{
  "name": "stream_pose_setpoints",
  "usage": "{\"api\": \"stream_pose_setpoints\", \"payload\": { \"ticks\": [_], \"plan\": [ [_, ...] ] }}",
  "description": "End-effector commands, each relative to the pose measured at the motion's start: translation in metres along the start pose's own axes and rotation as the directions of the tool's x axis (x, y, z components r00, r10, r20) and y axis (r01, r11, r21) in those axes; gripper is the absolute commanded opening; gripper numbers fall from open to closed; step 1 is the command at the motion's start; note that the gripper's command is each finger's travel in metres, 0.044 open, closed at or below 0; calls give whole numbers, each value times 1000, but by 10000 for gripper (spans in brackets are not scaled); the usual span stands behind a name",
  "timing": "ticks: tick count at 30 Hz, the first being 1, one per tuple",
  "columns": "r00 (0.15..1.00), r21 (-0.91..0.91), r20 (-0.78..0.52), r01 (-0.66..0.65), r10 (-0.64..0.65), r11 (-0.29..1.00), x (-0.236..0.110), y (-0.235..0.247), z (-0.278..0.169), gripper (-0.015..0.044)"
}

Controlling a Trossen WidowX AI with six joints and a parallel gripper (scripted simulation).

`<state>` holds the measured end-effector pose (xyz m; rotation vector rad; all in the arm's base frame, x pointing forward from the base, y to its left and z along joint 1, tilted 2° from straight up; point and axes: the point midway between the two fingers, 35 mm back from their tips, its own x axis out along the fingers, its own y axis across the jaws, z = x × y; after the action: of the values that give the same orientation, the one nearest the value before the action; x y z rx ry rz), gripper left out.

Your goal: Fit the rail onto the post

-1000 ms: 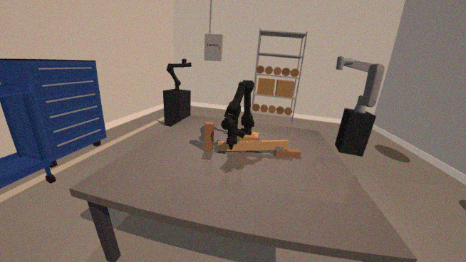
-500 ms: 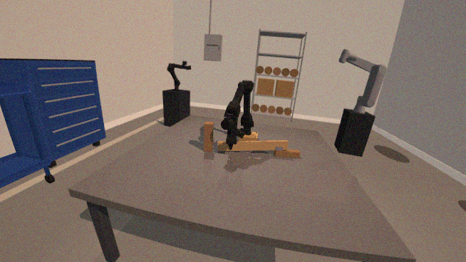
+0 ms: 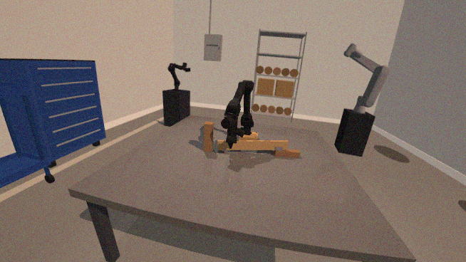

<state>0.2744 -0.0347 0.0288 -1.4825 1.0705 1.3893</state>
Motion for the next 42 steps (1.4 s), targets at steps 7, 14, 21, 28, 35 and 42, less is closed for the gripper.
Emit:
{"api": "stream_pose_setpoints", "payload": {
  "ticks": [7,14,21,28,35,42],
  "plan": [
    [1000,1,4,4,-4,1000,-7,-2,1,0],
    [1000,1,4,4,-4,1000,-10,-2,1,0],
    [1000,1,4,4,-4,1000,-14,-2,1,0],
    [1000,1,4,4,-4,1000,-18,-2,1,0],
    [1000,1,4,4,-4,1000,-21,-2,1,0],
    [1000,1,4,4,-4,1000,-25,-2,1,0]
  ]
}}
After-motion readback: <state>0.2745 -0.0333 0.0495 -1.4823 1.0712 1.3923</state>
